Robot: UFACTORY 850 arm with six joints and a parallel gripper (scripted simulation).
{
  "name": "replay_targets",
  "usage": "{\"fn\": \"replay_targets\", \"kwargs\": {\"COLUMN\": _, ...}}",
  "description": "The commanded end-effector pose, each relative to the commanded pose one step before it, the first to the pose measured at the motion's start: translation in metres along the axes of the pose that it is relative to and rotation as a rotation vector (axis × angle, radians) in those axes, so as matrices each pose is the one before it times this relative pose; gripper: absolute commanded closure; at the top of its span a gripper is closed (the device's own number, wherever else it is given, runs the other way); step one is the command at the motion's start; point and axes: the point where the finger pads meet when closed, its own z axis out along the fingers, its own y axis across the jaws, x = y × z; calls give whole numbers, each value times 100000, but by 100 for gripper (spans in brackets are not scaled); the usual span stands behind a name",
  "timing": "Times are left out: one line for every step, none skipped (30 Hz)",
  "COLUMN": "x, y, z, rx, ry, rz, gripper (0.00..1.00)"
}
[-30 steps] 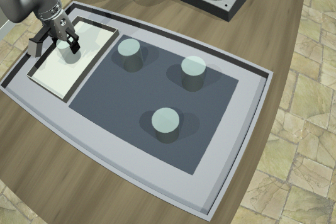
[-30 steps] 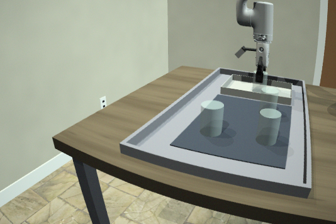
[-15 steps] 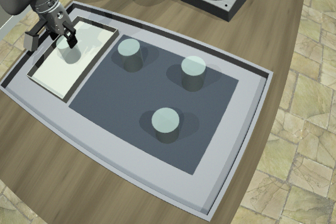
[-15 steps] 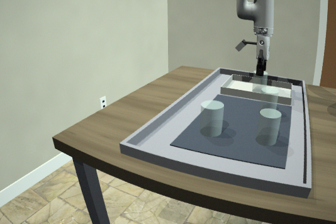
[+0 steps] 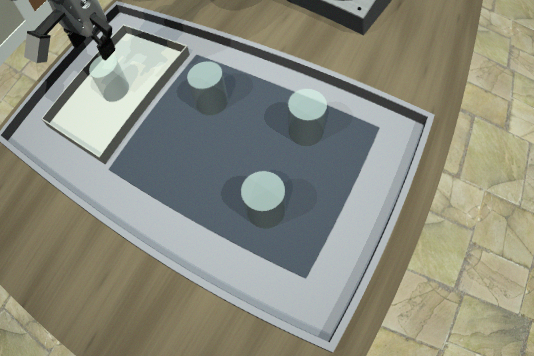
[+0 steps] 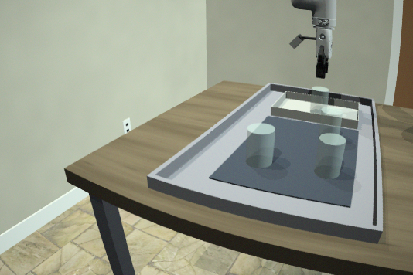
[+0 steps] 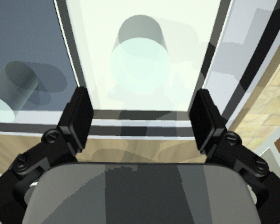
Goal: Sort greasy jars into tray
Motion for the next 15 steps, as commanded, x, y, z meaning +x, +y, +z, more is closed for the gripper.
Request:
{"fn": "replay_targets", "kwargs": {"x": 96, "y": 26, "z": -1945, "rx": -179, "ry": -345, "rz": 27, "gripper": 0}}
{"fn": "replay_targets", "kwargs": {"x": 0, "y": 0, "z": -388, "rx": 0, "ry": 0, "rz": 0, "gripper": 0}}
{"fn": "replay_targets", "kwargs": {"x": 0, "y": 0, "z": 0, "rx": 0, "ry": 0, "rz": 0, "gripper": 0}}
{"fn": "replay_targets", "kwargs": {"x": 0, "y": 0, "z": 0, "rx": 0, "ry": 0, "rz": 0, "gripper": 0}}
{"fn": "replay_targets", "kwargs": {"x": 0, "y": 0, "z": 0, "rx": 0, "ry": 0, "rz": 0, "gripper": 0}}
{"fn": "replay_targets", "kwargs": {"x": 0, "y": 0, "z": 0, "rx": 0, "ry": 0, "rz": 0, "gripper": 0}}
{"fn": "replay_targets", "kwargs": {"x": 0, "y": 0, "z": 0, "rx": 0, "ry": 0, "rz": 0, "gripper": 0}}
{"fn": "replay_targets", "kwargs": {"x": 0, "y": 0, "z": 0, "rx": 0, "ry": 0, "rz": 0, "gripper": 0}}
{"fn": "replay_targets", "kwargs": {"x": 0, "y": 0, "z": 0, "rx": 0, "ry": 0, "rz": 0, "gripper": 0}}
{"fn": "replay_targets", "kwargs": {"x": 0, "y": 0, "z": 0, "rx": 0, "ry": 0, "rz": 0, "gripper": 0}}
{"fn": "replay_targets", "kwargs": {"x": 0, "y": 0, "z": 0, "rx": 0, "ry": 0, "rz": 0, "gripper": 0}}
{"fn": "replay_targets", "kwargs": {"x": 0, "y": 0, "z": 0, "rx": 0, "ry": 0, "rz": 0, "gripper": 0}}
{"fn": "replay_targets", "kwargs": {"x": 0, "y": 0, "z": 0, "rx": 0, "ry": 0, "rz": 0, "gripper": 0}}
{"fn": "replay_targets", "kwargs": {"x": 0, "y": 0, "z": 0, "rx": 0, "ry": 0, "rz": 0, "gripper": 0}}
{"fn": "replay_targets", "kwargs": {"x": 0, "y": 0, "z": 0, "rx": 0, "ry": 0, "rz": 0, "gripper": 0}}
